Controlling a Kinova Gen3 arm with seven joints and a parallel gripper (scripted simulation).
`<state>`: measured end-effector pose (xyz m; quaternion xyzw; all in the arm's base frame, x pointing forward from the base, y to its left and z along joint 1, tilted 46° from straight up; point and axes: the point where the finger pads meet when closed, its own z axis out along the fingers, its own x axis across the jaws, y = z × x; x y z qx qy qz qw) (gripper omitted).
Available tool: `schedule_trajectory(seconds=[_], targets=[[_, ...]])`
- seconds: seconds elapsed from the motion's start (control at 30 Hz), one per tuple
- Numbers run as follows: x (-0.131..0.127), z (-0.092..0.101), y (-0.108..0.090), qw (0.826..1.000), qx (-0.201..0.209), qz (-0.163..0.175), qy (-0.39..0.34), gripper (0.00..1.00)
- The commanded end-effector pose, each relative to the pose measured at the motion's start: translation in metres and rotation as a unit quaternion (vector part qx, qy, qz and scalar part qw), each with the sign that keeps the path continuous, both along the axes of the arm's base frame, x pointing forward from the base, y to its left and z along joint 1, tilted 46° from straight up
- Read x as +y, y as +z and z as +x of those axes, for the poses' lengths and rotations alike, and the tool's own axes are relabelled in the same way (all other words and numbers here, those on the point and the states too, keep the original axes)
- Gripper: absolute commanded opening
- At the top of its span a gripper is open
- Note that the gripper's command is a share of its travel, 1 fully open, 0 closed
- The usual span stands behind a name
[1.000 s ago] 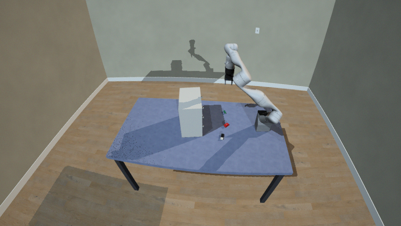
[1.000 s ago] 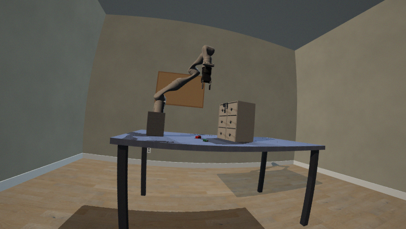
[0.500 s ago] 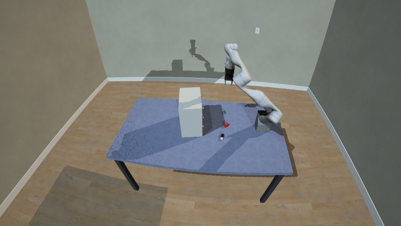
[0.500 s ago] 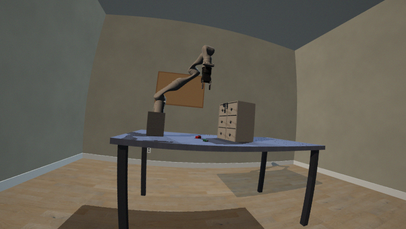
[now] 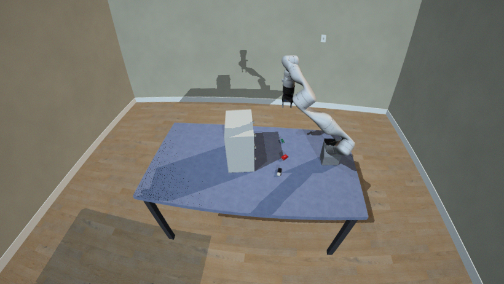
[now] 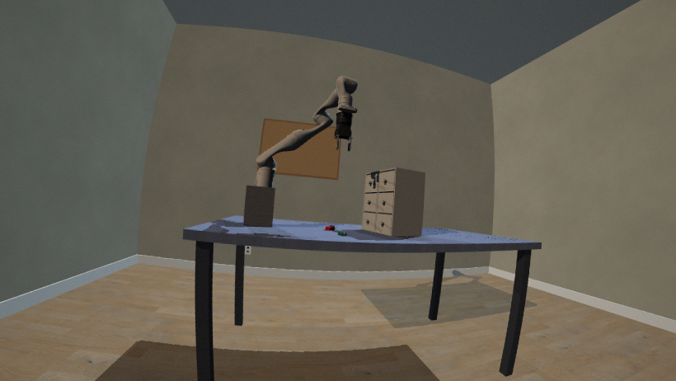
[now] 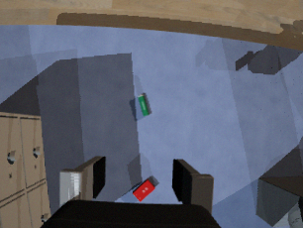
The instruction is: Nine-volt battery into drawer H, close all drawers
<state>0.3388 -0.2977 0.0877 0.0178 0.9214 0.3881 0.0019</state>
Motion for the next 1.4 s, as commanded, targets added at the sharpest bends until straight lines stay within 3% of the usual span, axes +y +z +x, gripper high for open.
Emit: schedule_trajectory(seconds=[0.0, 0.63, 0.87, 1.1, 1.17, 1.37], targets=[[0.001, 0.001, -0.001, 1.000, -0.010, -0.003, 0.010, 1.00], [0.026, 0.017, -0.015, 0.989, -0.105, -0.005, 0.102, 1.00], [0.043, 0.028, -0.023, 0.970, -0.174, -0.007, 0.171, 1.00], [0.062, 0.040, -0.033, 0.940, -0.244, -0.008, 0.240, 1.00], [0.062, 0.040, -0.033, 0.940, -0.244, -0.008, 0.240, 1.00], [0.079, 0.051, -0.041, 0.904, -0.305, -0.010, 0.300, 1.00]])
